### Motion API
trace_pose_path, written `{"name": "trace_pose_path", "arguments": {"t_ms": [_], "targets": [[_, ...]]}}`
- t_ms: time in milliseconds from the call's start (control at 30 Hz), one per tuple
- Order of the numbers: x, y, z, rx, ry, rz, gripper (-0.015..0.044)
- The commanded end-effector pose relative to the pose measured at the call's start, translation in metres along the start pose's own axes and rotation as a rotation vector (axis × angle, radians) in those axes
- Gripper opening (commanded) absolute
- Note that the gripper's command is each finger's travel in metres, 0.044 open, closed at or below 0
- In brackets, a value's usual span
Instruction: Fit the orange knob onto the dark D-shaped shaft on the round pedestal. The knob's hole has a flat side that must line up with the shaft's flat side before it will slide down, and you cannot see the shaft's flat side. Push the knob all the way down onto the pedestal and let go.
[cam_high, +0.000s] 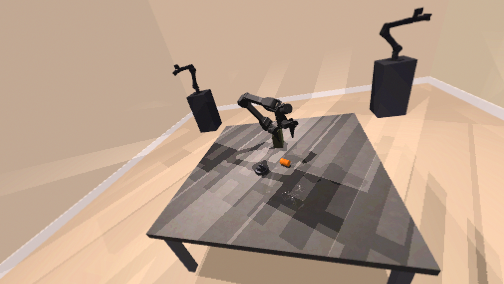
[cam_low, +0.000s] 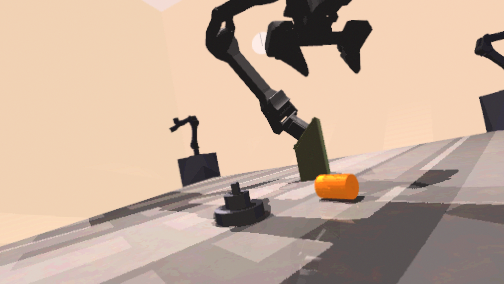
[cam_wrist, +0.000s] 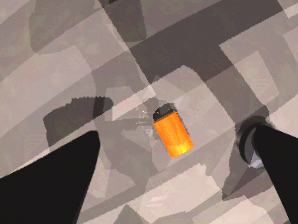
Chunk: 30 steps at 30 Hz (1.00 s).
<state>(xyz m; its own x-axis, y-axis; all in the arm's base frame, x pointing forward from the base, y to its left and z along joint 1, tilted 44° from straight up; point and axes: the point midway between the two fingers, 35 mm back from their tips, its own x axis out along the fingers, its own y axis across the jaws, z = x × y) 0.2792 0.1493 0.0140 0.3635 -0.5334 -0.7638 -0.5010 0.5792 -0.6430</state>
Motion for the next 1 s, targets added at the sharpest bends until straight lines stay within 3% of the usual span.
{"name": "trace_pose_path", "arguments": {"t_ms": [0, 133, 967], "targets": [[0.067, -0.008, -0.023, -0.253, 0.220, 0.055, 0.0440], [0.111, -0.010, -0.049, -0.433, 0.364, 0.145, 0.0440], [0.149, -0.008, -0.065, -0.440, 0.369, 0.148, 0.0440]]}}
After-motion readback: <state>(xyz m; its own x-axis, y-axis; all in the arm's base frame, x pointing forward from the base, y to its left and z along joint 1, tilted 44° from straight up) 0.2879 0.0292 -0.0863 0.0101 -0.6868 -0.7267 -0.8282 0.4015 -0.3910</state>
